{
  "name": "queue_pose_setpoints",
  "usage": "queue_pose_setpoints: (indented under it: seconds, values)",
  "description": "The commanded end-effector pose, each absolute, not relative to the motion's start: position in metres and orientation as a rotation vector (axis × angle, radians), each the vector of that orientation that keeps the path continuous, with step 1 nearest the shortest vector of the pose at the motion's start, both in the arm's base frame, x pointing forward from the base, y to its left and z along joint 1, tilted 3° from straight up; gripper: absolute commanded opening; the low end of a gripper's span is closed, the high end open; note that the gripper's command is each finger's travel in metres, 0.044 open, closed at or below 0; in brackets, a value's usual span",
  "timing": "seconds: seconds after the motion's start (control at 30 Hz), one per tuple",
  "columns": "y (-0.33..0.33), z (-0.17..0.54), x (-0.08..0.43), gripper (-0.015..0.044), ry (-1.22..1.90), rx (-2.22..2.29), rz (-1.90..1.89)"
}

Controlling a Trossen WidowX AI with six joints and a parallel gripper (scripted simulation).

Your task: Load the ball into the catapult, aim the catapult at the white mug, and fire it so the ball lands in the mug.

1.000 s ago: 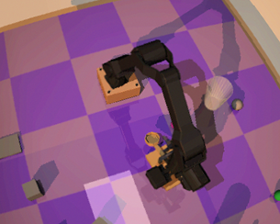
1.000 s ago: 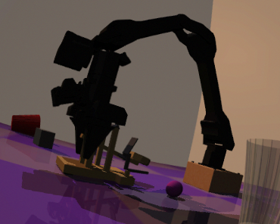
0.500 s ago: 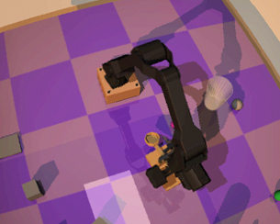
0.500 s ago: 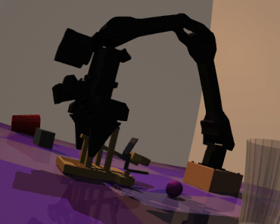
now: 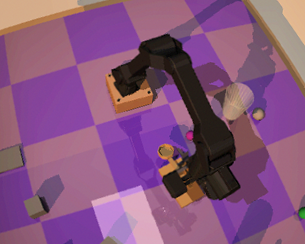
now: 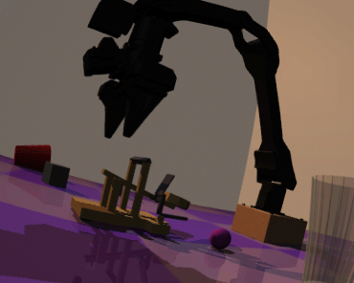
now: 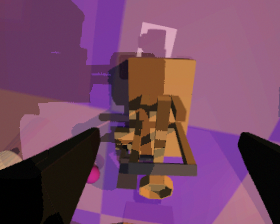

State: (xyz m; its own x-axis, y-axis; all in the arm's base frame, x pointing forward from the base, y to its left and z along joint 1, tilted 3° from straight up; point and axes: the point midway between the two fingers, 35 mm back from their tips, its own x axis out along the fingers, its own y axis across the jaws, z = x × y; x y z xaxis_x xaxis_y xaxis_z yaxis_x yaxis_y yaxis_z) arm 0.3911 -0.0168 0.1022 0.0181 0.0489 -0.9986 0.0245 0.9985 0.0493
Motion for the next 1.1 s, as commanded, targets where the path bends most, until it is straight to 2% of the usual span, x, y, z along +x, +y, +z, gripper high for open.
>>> queue_pose_setpoints:
  seconds: [0.0, 0.13, 1.07]
  values:
    - [-0.016, 0.094, 0.387, 0.0440, 1.564, 0.059, 0.019]
    - [-0.015, 0.057, 0.387, 0.0440, 1.564, 0.059, 0.019]
    - [-0.013, 0.021, 0.388, 0.0440, 1.564, 0.059, 0.019]
